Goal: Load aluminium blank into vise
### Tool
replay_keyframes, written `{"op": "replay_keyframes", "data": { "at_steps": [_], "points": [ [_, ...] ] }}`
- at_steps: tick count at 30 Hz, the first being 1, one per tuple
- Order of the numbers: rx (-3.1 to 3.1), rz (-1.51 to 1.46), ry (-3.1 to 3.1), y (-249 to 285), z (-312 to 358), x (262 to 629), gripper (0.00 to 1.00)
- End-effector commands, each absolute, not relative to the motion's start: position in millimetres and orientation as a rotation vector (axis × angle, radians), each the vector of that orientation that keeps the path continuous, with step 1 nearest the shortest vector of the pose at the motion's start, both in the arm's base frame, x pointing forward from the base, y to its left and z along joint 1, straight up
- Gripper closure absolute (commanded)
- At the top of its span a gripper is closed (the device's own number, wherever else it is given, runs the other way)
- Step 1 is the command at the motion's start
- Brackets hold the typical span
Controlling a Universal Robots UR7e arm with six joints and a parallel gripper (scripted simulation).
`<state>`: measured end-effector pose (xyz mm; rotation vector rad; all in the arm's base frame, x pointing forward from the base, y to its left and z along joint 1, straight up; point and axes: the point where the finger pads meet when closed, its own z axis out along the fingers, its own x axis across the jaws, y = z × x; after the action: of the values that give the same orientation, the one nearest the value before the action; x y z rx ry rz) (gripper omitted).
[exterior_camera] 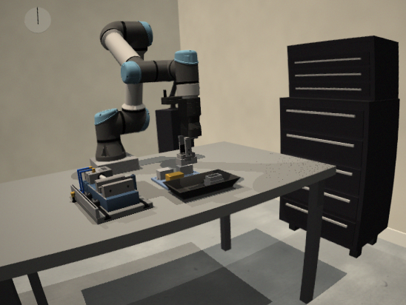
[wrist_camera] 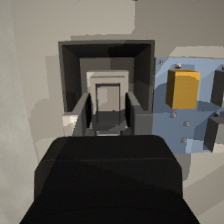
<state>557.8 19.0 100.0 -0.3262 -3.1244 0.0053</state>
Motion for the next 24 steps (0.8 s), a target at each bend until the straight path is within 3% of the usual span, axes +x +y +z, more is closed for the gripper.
{"op": "replay_keyframes", "data": {
  "at_steps": [1, 24],
  "points": [
    [-0.326, 0.005, -3.126, 19, 93, 558, 1.0],
    [-0.326, 0.005, -3.126, 19, 52, 559, 1.0]
  ]
}}
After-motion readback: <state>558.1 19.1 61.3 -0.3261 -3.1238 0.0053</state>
